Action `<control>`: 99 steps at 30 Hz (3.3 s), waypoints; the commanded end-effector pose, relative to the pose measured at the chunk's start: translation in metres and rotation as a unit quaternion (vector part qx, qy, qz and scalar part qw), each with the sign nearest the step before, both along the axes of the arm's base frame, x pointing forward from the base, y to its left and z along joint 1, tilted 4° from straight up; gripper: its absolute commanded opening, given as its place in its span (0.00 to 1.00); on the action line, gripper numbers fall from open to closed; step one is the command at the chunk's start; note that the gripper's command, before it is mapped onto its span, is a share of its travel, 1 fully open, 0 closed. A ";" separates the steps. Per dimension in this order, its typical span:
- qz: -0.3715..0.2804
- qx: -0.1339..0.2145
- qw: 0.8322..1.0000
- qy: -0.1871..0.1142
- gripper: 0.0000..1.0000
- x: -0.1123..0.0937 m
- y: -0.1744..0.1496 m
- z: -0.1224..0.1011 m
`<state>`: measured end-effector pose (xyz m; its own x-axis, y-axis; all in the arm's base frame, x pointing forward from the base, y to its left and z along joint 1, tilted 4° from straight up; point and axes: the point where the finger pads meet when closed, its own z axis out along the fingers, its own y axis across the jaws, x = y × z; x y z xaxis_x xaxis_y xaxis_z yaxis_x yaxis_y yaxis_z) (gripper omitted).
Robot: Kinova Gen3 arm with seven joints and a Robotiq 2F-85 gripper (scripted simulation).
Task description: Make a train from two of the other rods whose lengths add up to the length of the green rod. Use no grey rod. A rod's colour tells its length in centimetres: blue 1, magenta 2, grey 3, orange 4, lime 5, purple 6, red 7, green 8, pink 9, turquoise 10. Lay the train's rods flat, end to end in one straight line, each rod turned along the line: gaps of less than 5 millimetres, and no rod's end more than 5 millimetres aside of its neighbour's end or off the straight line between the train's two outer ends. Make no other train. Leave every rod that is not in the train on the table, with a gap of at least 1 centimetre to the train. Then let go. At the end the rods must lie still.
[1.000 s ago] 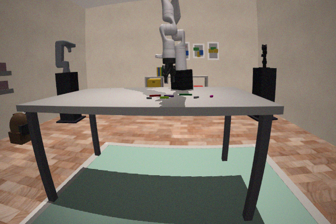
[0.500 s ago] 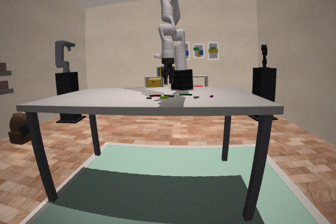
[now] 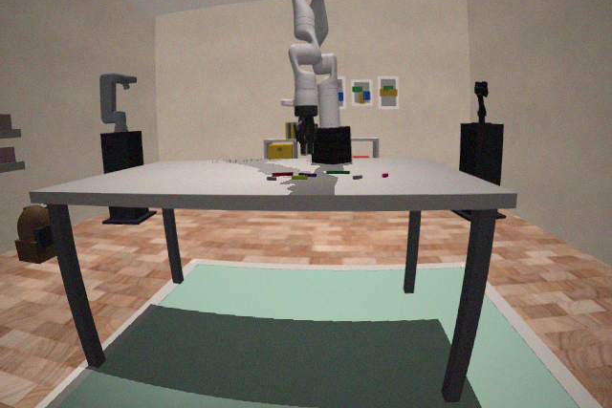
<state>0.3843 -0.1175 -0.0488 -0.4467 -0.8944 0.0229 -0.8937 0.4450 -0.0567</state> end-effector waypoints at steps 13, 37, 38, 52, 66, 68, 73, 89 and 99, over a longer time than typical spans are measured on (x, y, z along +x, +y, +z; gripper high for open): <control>0.000 0.000 1.000 -0.001 0.24 0.001 0.000 -0.001; 0.000 0.000 1.000 -0.001 0.24 0.002 -0.001 -0.024; 0.000 0.000 1.000 -0.001 0.24 0.002 -0.001 -0.025; 0.000 0.000 1.000 -0.001 0.24 0.003 -0.002 -0.045; 0.000 0.000 1.000 -0.001 0.24 0.003 -0.003 -0.051; 0.000 0.000 1.000 -0.001 0.24 0.003 -0.003 -0.051; 0.000 0.000 1.000 -0.001 0.24 0.003 -0.003 -0.051; 0.000 0.000 1.000 -0.001 0.24 0.003 -0.003 -0.051; 0.000 0.000 1.000 -0.001 0.24 0.003 -0.003 -0.051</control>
